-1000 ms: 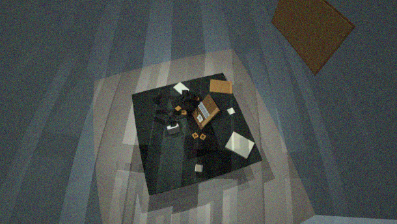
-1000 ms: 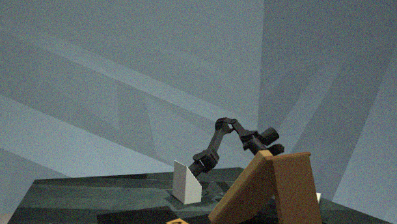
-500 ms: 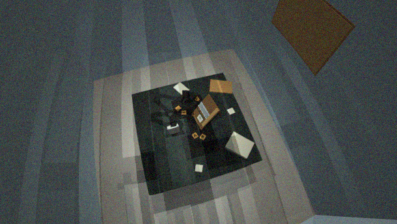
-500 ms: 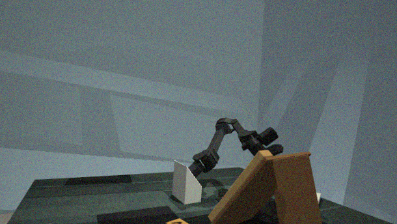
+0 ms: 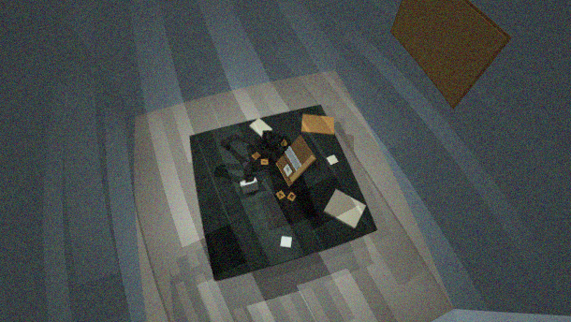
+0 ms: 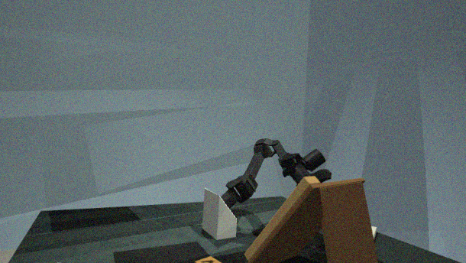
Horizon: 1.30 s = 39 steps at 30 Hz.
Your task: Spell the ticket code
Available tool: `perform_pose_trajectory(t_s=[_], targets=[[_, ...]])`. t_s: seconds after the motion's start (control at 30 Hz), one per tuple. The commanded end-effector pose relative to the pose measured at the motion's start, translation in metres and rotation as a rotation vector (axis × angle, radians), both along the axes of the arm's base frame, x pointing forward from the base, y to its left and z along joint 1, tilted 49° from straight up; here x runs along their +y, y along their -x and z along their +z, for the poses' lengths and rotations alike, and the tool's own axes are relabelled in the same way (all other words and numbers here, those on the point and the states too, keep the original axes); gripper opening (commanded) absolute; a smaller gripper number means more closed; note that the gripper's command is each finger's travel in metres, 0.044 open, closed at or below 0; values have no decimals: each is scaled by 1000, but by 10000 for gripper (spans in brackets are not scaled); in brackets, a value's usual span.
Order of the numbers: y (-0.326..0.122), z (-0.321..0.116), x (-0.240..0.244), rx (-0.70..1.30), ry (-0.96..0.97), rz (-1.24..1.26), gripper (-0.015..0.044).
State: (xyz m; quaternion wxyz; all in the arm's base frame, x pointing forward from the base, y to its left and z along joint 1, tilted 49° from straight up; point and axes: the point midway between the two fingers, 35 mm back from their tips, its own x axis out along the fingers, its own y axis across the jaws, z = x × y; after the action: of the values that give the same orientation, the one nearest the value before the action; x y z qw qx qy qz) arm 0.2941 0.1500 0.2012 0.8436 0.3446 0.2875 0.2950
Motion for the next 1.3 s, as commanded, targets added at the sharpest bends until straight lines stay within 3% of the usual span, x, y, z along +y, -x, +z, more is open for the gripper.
perform_pose_trajectory(t_s=[0.0,1.27], targets=[[-1,-1,-1,-5,3,2,0],[-7,-16,-12,-5,4,2,0]])
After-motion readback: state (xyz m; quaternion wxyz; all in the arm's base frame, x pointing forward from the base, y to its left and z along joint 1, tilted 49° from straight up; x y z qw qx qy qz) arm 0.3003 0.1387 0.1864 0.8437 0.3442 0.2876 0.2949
